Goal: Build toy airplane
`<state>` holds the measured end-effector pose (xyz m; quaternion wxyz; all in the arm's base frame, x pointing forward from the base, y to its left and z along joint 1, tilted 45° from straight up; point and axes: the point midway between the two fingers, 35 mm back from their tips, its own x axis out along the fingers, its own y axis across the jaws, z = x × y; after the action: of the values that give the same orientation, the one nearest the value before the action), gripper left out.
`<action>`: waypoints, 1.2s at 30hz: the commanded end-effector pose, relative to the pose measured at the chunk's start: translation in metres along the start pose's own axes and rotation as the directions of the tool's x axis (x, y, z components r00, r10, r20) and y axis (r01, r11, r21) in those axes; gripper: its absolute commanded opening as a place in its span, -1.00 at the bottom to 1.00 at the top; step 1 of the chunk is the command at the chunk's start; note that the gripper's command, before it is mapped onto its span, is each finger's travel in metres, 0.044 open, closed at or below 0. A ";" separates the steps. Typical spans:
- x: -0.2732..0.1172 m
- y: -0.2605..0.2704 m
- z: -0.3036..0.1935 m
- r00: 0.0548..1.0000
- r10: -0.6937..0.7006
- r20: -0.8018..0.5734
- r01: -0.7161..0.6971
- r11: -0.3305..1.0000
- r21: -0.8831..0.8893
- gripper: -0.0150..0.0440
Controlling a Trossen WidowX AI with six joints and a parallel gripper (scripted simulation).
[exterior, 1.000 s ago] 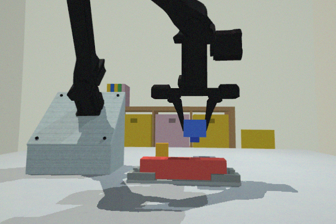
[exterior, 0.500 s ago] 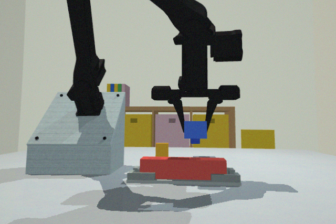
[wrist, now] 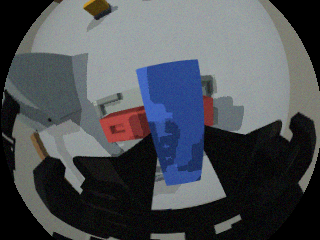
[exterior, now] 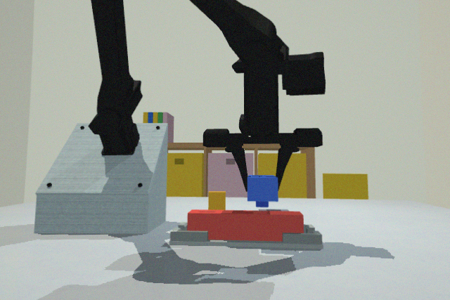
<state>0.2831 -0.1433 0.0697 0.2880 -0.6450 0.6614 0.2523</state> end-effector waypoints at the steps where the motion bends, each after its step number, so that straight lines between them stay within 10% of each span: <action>1: 0.008 0.002 0.001 1.000 0.004 0.001 -0.004 1.000 -0.010 0.17; 36: 0.016 0.003 0.001 1.000 0.004 0.000 -0.004 1.000 -0.010 0.17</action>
<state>0.2815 -0.1519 0.0593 0.2844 -0.6470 0.6603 0.2541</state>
